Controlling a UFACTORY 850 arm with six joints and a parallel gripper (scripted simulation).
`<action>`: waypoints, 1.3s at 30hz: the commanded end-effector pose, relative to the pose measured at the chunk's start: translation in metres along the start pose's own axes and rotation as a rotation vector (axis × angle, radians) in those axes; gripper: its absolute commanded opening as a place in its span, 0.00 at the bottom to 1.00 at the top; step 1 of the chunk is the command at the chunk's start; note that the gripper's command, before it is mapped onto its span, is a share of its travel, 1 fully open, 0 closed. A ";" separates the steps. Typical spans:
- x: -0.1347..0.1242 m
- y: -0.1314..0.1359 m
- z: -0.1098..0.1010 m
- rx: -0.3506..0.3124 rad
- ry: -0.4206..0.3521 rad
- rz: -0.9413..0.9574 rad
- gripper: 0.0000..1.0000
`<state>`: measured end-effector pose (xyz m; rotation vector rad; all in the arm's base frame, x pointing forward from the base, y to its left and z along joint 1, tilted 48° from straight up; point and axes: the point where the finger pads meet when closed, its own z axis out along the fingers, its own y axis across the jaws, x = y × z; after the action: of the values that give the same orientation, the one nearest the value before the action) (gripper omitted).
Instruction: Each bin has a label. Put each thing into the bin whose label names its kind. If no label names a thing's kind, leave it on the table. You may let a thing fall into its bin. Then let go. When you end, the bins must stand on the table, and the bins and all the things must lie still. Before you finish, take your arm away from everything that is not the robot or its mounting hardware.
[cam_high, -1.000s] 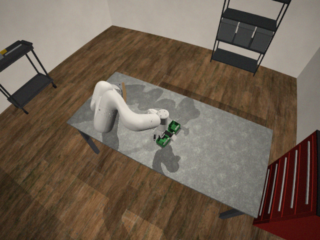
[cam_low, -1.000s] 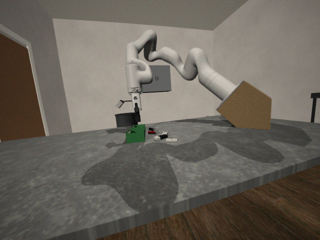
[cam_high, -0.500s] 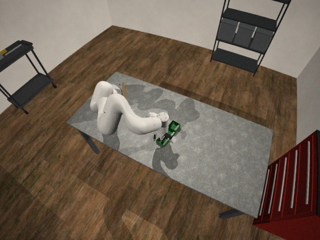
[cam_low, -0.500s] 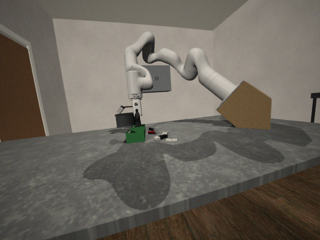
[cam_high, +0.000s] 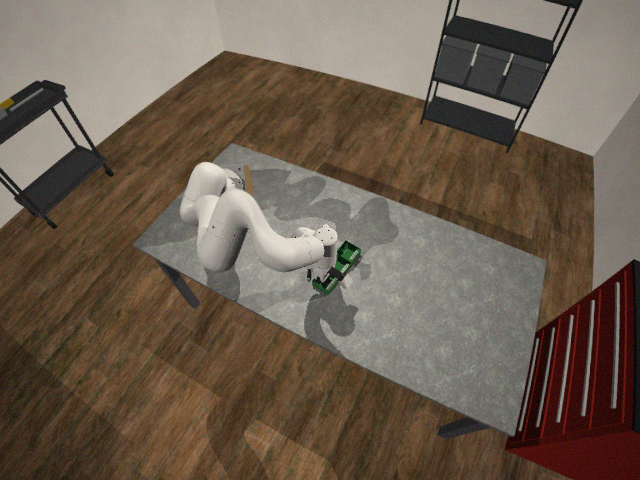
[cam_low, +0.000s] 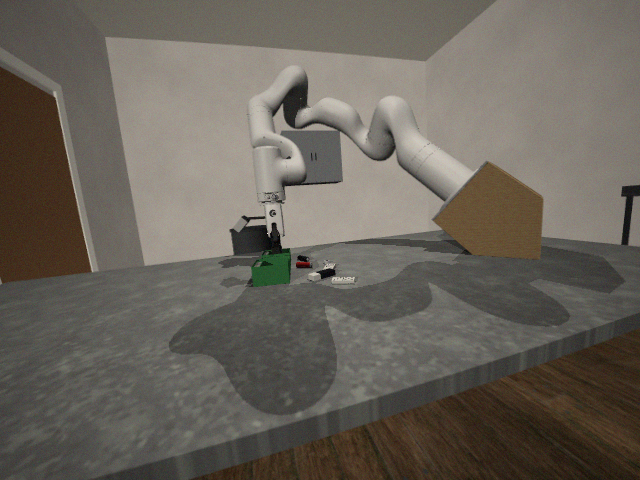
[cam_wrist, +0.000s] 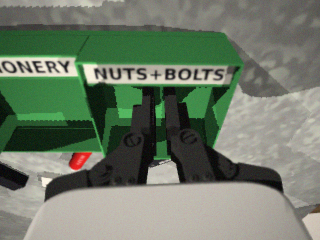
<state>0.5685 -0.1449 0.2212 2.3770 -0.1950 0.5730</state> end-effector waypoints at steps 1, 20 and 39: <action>0.001 0.000 0.000 0.000 0.001 0.000 0.07; 0.001 0.000 0.000 0.000 0.001 0.000 0.07; 0.001 0.000 -0.004 0.000 0.001 0.000 0.07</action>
<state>0.5680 -0.1443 0.2218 2.3770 -0.1949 0.5726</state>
